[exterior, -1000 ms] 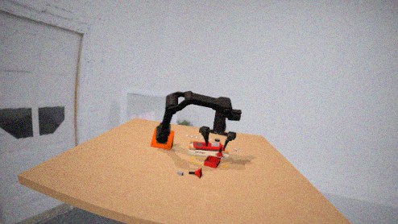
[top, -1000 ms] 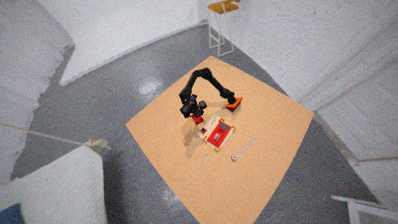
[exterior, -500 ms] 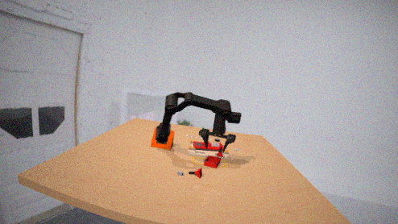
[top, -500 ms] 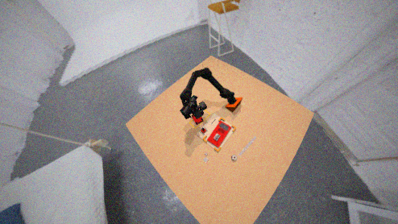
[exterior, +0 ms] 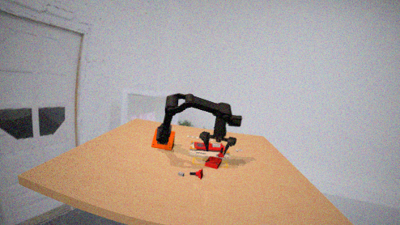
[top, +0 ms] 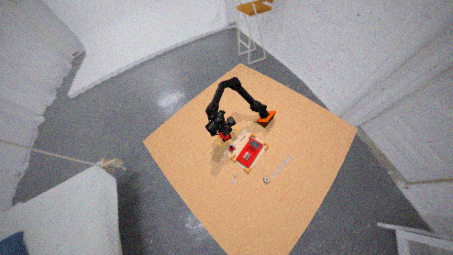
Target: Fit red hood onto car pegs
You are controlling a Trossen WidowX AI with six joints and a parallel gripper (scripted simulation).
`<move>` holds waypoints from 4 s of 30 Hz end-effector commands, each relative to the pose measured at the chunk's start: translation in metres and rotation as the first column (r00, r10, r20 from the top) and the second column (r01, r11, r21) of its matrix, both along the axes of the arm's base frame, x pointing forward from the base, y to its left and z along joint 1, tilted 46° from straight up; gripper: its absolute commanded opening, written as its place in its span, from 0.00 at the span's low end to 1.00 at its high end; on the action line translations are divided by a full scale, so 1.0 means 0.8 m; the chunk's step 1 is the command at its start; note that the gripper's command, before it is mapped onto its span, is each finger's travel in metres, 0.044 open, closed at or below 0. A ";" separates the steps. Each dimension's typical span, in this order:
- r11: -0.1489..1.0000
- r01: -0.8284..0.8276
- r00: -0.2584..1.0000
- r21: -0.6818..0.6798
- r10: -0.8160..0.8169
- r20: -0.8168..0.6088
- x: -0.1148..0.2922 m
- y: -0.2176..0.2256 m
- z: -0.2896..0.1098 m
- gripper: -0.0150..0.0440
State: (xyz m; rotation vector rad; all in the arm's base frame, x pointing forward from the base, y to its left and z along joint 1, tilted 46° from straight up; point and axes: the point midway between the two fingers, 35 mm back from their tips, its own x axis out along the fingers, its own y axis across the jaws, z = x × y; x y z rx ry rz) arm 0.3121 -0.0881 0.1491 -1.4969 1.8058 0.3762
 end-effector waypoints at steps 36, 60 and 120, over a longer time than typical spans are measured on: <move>1.000 -0.003 1.000 -0.007 0.003 0.000 -0.004 -0.028 -0.027 1.00; 1.000 -0.003 1.000 -0.007 0.003 0.000 -0.004 -0.038 -0.037 1.00; 1.000 0.000 1.000 0.000 0.000 -0.002 -0.001 0.030 0.027 0.25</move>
